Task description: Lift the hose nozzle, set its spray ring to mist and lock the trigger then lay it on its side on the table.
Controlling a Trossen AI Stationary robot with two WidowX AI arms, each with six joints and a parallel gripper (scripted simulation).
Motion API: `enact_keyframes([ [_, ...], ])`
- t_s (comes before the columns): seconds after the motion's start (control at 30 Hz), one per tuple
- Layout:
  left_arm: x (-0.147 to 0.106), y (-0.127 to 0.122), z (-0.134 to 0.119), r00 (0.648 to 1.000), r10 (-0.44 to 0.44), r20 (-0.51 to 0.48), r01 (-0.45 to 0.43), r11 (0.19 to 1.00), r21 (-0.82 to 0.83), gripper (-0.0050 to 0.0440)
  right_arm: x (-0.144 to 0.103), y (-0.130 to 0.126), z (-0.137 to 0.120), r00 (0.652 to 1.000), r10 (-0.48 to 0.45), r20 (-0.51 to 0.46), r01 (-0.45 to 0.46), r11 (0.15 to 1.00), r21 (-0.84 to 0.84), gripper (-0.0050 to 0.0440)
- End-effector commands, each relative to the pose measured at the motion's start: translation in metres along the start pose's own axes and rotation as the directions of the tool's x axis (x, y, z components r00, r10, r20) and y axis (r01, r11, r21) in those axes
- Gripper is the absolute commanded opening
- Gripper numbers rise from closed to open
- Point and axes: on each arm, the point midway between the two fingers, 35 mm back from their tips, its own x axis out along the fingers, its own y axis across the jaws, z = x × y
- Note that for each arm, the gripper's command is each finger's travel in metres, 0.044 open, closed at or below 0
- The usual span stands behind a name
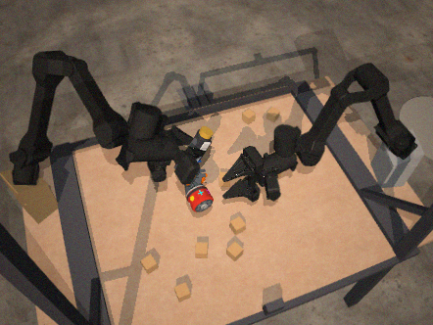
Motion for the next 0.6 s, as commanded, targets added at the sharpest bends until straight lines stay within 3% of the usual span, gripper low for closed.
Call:
enact_keyframes([
  [0.0,-0.002,-0.005,-0.014,1.0,0.002,-0.019,-0.002,0.999,-0.047,0.0165,0.009,-0.014,-0.002,1.0,-0.031,-0.007,0.03,1.0,-0.007,0.0407],
  [0.57,-0.002,-0.005,-0.014,1.0,0.002,-0.019,-0.002,0.999,-0.047,0.0165,0.034,-0.015,-0.003,0.999,-0.031,-0.009,0.03,0.999,-0.009,0.0407],
])
